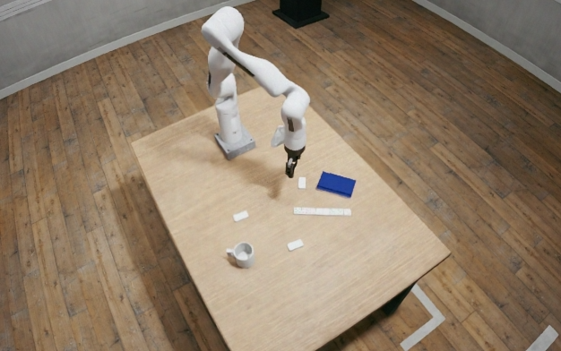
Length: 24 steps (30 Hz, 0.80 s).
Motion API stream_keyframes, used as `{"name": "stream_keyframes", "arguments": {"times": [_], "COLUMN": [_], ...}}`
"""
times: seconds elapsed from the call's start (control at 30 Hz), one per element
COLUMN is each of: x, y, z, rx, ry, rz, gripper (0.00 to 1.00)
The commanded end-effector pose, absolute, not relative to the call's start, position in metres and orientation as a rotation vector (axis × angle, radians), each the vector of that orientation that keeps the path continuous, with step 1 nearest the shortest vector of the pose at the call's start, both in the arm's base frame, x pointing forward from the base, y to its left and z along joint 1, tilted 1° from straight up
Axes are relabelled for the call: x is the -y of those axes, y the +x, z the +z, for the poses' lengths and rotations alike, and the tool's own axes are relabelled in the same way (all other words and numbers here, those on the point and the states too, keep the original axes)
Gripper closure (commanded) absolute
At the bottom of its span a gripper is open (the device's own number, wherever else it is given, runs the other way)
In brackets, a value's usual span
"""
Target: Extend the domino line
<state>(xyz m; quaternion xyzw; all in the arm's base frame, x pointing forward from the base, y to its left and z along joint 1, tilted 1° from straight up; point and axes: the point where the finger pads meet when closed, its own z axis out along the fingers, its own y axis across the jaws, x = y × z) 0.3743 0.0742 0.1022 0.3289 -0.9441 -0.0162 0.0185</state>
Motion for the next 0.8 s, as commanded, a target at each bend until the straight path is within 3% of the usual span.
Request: {"name": "stream_keyframes", "arguments": {"times": [0.0,0.77], "x": [-0.1,-0.118], "y": [0.371,0.367], "z": [0.102,0.102], "rx": [2.884,2.83], "ry": [1.218,1.381], "rz": [-0.036,-0.028], "gripper": [0.0,0.0]}}
